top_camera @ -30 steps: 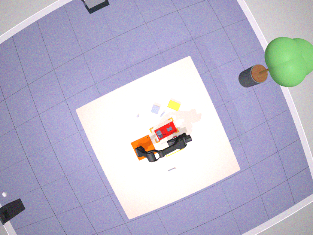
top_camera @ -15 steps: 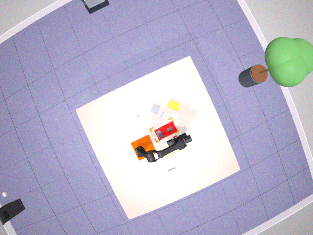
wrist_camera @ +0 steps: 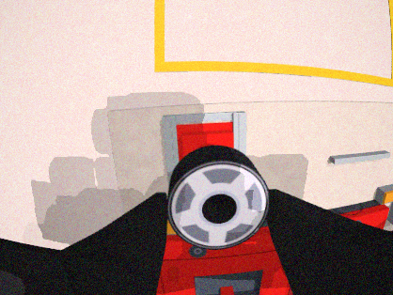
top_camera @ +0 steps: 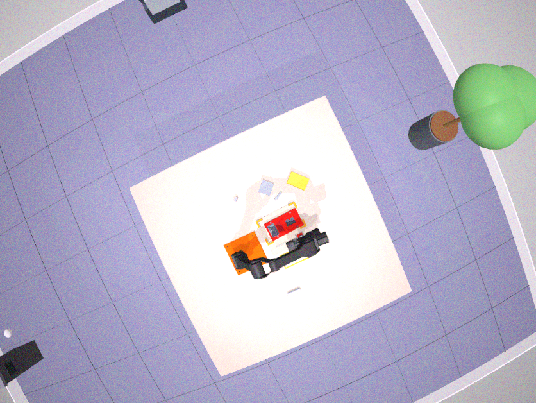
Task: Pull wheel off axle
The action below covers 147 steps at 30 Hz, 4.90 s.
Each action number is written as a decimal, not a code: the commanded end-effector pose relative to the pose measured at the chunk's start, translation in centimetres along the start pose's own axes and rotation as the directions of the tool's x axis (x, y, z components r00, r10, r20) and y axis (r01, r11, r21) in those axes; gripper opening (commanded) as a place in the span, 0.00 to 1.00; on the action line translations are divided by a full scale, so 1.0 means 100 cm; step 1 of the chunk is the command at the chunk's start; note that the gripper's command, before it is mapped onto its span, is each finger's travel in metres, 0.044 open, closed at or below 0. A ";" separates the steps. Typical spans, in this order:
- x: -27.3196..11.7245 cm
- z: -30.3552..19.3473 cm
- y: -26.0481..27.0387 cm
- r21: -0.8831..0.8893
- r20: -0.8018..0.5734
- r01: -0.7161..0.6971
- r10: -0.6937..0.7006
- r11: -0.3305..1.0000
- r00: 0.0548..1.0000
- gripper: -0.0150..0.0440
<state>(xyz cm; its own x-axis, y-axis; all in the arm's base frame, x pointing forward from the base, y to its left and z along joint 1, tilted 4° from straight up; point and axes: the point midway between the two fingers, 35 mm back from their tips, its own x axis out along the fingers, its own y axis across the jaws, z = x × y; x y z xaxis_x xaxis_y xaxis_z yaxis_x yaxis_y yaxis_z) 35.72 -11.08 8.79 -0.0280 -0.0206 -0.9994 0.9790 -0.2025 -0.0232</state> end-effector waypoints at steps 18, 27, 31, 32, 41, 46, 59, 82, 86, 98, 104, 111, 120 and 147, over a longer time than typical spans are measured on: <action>-0.008 0.000 0.000 0.000 0.003 -0.004 0.004 1.000 1.000 0.25; -0.029 0.000 0.000 0.000 0.004 -0.005 0.005 1.000 1.000 0.25; -0.043 -0.001 -0.001 0.000 0.004 -0.005 0.005 1.000 1.000 0.25; -0.043 -0.001 -0.001 0.000 0.004 -0.005 0.005 1.000 1.000 0.25; -0.039 0.035 -0.019 -0.002 0.005 -0.003 0.003 1.000 1.000 0.25; -0.041 0.061 -0.035 -0.001 0.008 -0.002 0.002 1.000 1.000 0.25; -0.041 0.094 -0.064 0.000 0.014 0.001 -0.001 1.000 1.000 0.25; 0.044 0.096 -0.062 0.000 0.014 0.002 -0.002 1.000 1.000 0.25; 0.060 0.096 -0.064 0.000 0.014 0.002 -0.002 1.000 1.000 0.25; 0.058 0.095 -0.063 0.004 0.009 0.000 0.000 1.000 1.000 0.52; 0.051 0.095 -0.063 0.004 0.010 0.000 0.000 1.000 1.000 0.76; -0.002 0.095 -0.063 0.000 0.014 0.001 -0.001 1.000 1.000 0.76; -0.028 0.074 -0.106 -0.001 0.011 0.002 -0.002 1.000 1.000 1.00; -0.047 0.058 -0.143 0.000 0.010 0.009 -0.009 1.000 1.000 1.00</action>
<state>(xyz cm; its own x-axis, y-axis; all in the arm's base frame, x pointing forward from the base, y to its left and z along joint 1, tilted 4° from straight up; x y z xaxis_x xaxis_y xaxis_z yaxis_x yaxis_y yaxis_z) 20.76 -13.79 13.96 -0.0355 -0.0267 -0.9990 0.9795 -0.1992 -0.0295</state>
